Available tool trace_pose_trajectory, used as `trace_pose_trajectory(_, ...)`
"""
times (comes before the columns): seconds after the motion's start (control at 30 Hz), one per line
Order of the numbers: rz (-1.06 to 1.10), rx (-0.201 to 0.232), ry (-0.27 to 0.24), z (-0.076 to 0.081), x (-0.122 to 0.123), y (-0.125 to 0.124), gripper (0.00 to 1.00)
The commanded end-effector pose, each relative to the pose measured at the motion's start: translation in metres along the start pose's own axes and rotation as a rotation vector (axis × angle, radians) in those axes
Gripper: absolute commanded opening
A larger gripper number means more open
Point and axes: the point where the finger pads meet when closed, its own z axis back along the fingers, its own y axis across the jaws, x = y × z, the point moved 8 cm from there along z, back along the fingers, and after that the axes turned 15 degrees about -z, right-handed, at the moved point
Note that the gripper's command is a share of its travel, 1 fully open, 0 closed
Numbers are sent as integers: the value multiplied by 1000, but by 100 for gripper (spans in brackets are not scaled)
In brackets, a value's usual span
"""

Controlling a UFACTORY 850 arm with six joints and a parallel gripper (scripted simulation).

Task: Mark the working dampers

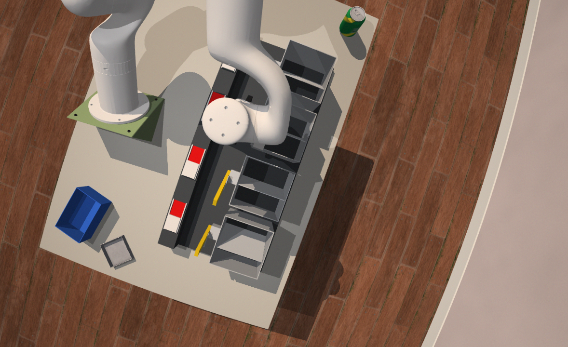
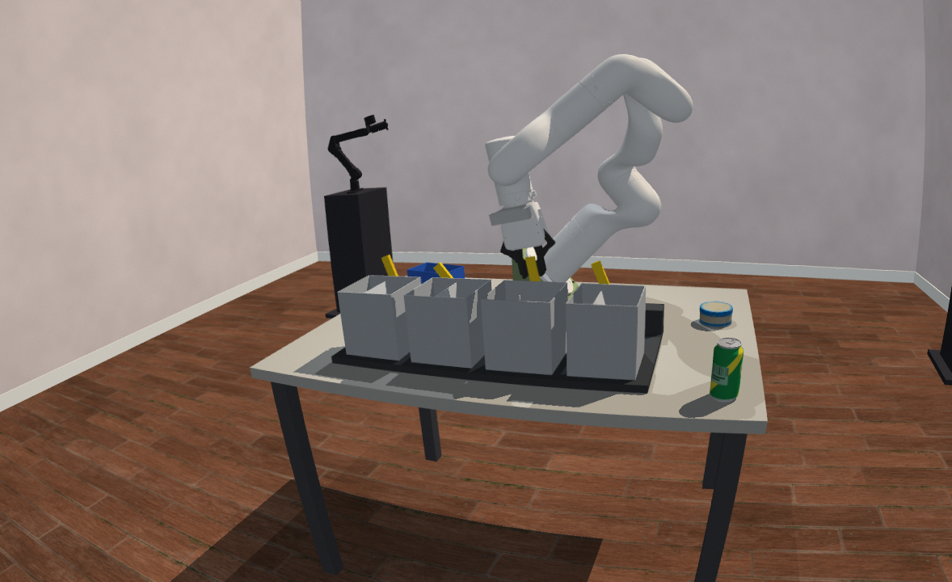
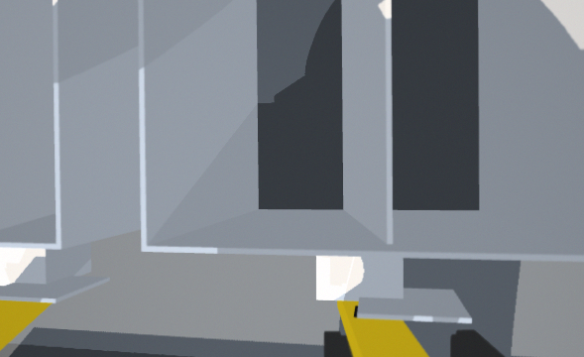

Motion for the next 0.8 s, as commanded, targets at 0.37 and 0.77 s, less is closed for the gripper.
trace_pose_trajectory(0.37, 1, 0, 2, -2, -1, 0, 39)
trace_pose_trajectory(0.77, 1, 0, 2, -2, -1, 0, 19)
